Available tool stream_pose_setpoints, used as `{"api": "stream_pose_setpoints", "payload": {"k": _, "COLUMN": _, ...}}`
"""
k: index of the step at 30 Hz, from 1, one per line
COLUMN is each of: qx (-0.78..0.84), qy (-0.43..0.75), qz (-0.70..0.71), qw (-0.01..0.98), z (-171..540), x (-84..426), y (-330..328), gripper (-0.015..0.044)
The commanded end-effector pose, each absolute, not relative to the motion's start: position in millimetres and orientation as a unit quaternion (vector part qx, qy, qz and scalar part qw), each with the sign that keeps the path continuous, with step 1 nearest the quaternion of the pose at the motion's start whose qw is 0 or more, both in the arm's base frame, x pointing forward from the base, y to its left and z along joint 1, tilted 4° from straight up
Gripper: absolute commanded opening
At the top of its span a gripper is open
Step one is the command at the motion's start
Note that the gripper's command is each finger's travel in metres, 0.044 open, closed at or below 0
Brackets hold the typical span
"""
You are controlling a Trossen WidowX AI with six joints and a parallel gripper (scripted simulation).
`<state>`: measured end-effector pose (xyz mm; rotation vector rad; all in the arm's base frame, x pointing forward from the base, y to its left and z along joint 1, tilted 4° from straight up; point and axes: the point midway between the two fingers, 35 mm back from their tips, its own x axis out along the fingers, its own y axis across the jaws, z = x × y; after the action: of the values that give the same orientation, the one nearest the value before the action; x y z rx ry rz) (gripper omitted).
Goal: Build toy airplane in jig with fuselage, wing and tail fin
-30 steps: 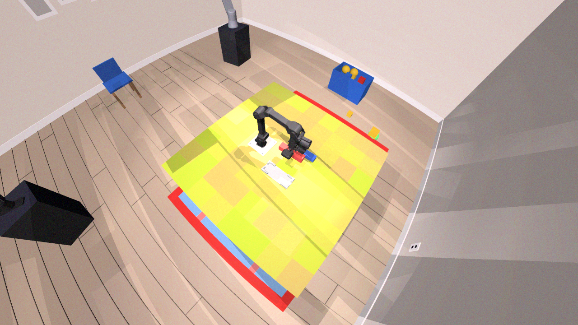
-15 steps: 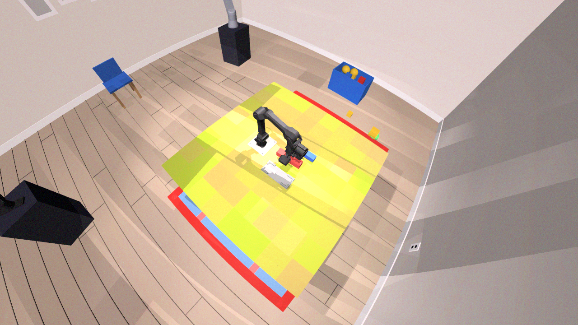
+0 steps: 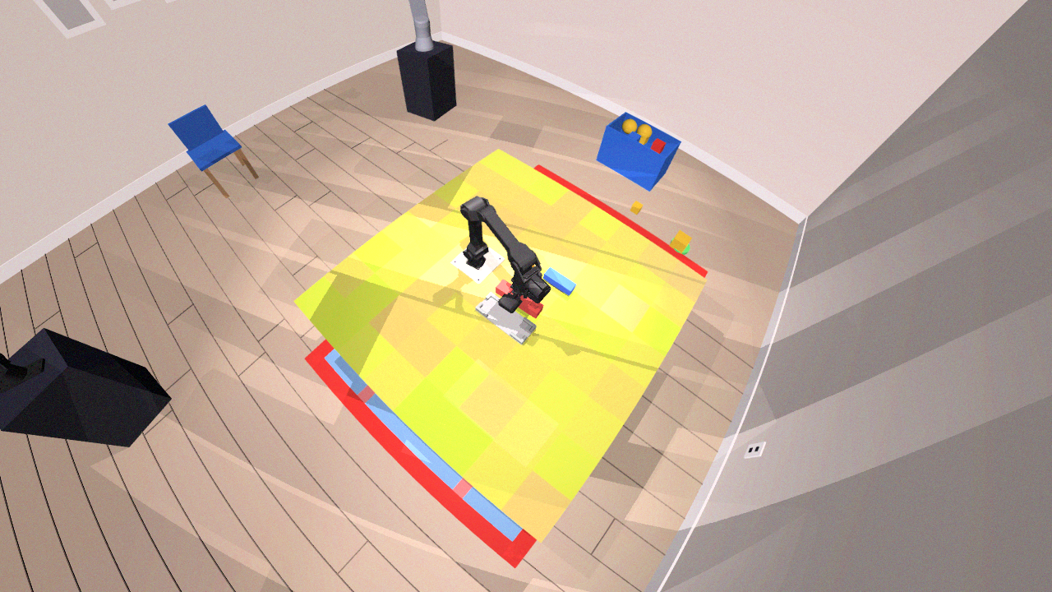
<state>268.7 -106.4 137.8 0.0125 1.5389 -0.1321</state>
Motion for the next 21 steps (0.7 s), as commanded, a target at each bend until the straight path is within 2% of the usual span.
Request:
{"api": "stream_pose_setpoints", "payload": {"k": 1, "qx": 0.005, "qy": 0.698, "qz": -0.057, "qw": 0.714, "z": 129, "x": 264, "y": -119, "gripper": 0.0000}}
{"api": "stream_pose_setpoints", "payload": {"k": 17, "qx": 0.002, "qy": 0.699, "qz": -0.056, "qw": 0.713, "z": 113, "x": 250, "y": -160, "gripper": 0.0000}}
{"api": "stream_pose_setpoints", "payload": {"k": 21, "qx": 0.002, "qy": 0.699, "qz": -0.056, "qw": 0.713, "z": 113, "x": 250, "y": -160, "gripper": 0.0105}}
